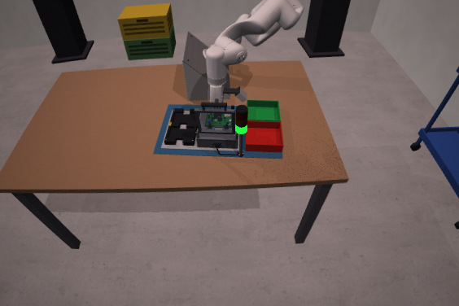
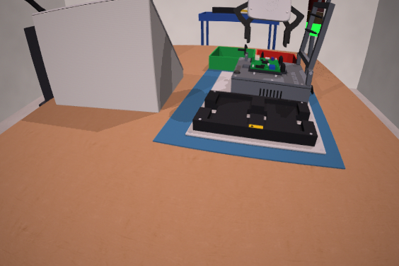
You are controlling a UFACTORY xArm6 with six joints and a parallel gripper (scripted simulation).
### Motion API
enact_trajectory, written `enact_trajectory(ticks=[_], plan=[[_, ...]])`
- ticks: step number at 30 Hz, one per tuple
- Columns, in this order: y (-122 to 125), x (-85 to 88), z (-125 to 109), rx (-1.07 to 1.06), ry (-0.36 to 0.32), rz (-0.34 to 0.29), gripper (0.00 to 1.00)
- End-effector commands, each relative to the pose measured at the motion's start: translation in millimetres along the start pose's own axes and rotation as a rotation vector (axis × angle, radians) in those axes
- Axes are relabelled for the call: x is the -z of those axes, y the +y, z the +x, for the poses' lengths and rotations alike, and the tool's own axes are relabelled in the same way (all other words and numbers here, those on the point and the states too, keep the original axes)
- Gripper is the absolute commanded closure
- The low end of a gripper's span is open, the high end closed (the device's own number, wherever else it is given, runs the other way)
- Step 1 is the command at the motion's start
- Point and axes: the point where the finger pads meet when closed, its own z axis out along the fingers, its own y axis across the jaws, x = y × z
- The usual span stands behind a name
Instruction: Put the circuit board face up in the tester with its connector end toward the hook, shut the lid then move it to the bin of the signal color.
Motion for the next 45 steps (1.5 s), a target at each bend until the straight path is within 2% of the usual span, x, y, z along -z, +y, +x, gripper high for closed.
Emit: enact_trajectory(ticks=[1,19,31,32,45], plan=[[1.1,-2.6,0.0,0.001,-0.001,-0.003,0.0],[2.1,-47.5,0.0,0.001,-0.001,-0.003,0.0],[2.1,-49.8,0.0,0.001,-0.001,-0.003,0.0],[2.1,-49.8,0.0,0.001,-0.001,-0.003,0.05],[2.1,-49.8,0.0,0.001,-0.001,-0.003,0.05]])
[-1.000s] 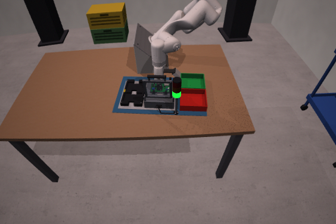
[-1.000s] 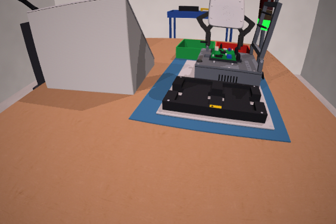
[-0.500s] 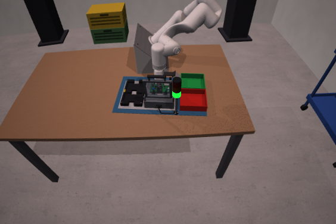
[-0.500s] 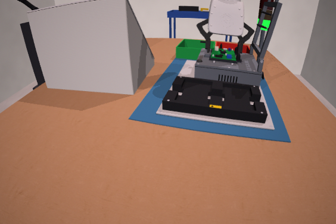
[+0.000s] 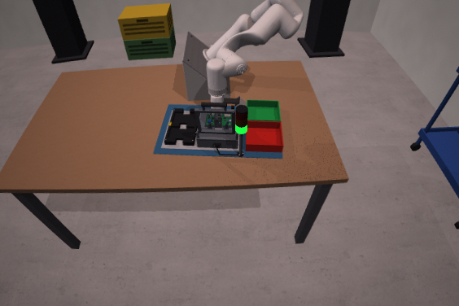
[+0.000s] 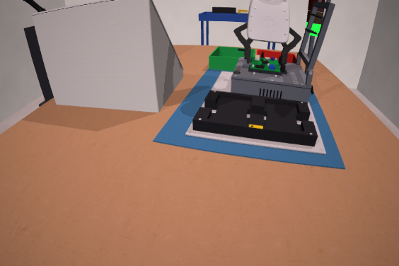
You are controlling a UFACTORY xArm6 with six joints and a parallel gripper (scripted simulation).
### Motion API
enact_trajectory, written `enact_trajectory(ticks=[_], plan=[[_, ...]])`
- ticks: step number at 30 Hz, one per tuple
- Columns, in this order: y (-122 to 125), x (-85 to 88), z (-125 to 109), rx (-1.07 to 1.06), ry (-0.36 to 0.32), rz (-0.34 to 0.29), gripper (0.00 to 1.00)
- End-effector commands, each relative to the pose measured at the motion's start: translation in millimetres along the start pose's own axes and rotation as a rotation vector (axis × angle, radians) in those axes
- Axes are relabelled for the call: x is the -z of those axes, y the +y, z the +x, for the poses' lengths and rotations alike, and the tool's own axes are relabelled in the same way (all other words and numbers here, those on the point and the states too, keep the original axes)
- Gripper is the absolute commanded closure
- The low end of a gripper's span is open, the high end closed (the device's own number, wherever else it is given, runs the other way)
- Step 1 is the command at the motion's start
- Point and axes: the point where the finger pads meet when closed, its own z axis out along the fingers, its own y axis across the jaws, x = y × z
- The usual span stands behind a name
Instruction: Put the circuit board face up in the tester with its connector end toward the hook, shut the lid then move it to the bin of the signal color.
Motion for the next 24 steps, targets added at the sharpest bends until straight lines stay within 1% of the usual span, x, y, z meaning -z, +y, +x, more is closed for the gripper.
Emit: enact_trajectory(ticks=[1,12,13,24], plan=[[1.2,1.3,0.0,0.001,-0.001,-0.003,0.11],[1.2,1.3,0.0,0.001,-0.001,-0.003,0.11],[1.2,1.3,0.0,0.001,-0.001,-0.003,0.15],[1.2,1.3,0.0,0.001,-0.001,-0.003,0.15]])
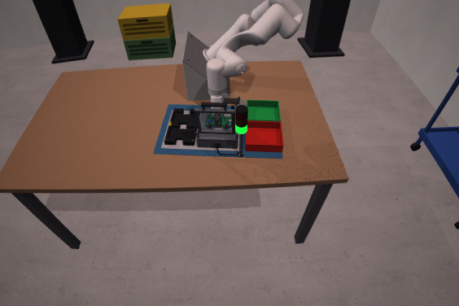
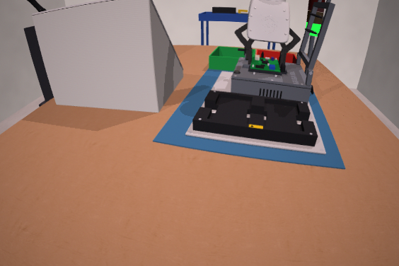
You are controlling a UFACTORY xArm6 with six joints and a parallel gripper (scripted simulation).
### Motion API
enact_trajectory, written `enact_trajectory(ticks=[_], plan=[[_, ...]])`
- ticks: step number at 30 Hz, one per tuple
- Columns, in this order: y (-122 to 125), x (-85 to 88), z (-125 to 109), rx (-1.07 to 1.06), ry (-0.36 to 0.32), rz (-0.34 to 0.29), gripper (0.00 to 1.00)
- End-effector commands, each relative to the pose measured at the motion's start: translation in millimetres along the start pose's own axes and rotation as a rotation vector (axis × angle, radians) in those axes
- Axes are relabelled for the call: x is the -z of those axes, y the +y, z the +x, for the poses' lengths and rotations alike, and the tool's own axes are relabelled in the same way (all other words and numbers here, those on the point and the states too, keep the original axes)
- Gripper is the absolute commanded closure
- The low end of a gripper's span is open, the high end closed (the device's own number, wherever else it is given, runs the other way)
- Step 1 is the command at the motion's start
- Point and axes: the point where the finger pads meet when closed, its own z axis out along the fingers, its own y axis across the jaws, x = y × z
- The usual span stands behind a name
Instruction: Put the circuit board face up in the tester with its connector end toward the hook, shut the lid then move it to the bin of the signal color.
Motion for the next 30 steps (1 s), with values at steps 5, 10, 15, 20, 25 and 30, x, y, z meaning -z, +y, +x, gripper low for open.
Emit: enact_trajectory(ticks=[5,10,15,20,25,30], plan=[[1.2,1.3,0.0,0.001,-0.001,-0.003,0.19],[1.2,1.3,0.0,0.001,-0.001,-0.003,0.19],[1.2,1.3,0.0,0.001,-0.001,-0.003,0.19],[1.2,1.3,0.0,0.001,-0.001,-0.003,0.21],[1.2,1.3,0.0,0.001,-0.001,-0.003,0.21],[1.2,1.3,0.0,0.001,-0.001,-0.003,0.21]])
